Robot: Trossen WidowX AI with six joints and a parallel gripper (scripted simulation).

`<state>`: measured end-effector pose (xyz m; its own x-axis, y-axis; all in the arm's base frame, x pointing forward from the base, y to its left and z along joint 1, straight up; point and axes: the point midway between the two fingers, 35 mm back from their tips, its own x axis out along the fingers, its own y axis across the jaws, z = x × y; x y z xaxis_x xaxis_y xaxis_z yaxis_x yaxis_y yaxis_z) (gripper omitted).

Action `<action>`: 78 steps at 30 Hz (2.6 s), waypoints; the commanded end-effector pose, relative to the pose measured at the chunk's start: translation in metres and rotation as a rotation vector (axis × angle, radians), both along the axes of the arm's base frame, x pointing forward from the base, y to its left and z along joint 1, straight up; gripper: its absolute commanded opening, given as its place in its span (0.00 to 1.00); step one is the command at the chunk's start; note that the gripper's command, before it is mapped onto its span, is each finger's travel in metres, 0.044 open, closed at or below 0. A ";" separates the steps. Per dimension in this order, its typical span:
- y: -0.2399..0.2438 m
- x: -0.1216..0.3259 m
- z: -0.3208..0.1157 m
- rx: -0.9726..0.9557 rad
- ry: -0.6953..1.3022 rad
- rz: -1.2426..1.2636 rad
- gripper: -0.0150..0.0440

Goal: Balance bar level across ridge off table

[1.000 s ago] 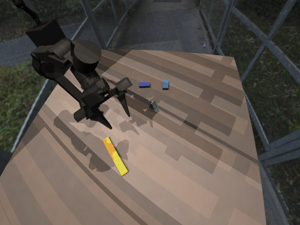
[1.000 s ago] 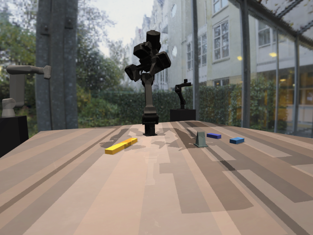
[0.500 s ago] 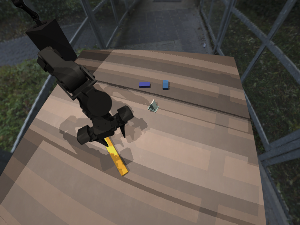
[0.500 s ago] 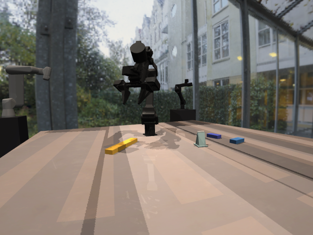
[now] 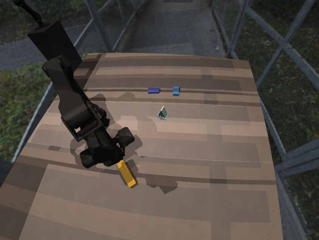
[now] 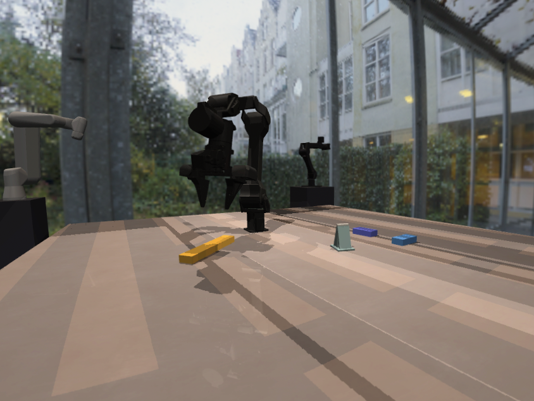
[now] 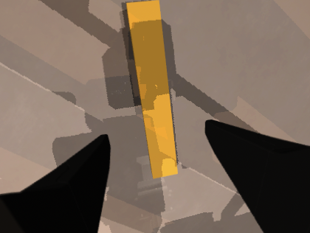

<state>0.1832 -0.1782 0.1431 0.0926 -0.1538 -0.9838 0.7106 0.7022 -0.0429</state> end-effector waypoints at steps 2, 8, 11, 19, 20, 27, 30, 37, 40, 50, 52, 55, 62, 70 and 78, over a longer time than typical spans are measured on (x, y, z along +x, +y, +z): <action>0.000 -0.017 -0.022 0.108 0.066 0.014 0.79; 0.001 -0.022 -0.027 0.138 0.080 0.016 0.79; 0.000 -0.021 -0.034 0.138 0.080 0.016 0.79; 0.000 -0.021 -0.072 0.138 0.080 0.016 0.79; 0.000 -0.021 -0.072 0.138 0.080 0.016 0.79; 0.000 -0.021 -0.076 0.138 0.080 0.016 0.79; 0.000 -0.021 -0.081 0.138 0.080 0.016 0.79; 0.000 -0.021 -0.092 0.138 0.081 0.016 0.79; 0.000 -0.021 -0.097 0.138 0.081 0.016 0.79; 0.000 -0.021 -0.098 0.138 0.081 0.016 0.79; 0.000 -0.021 -0.098 0.138 0.081 0.016 0.79; 0.000 -0.021 -0.098 0.138 0.081 0.016 0.79; 0.000 -0.021 -0.098 0.136 0.083 0.011 0.57; 0.000 -0.021 -0.098 0.136 0.083 0.011 0.41; -0.002 -0.019 -0.082 0.137 0.082 0.012 0.25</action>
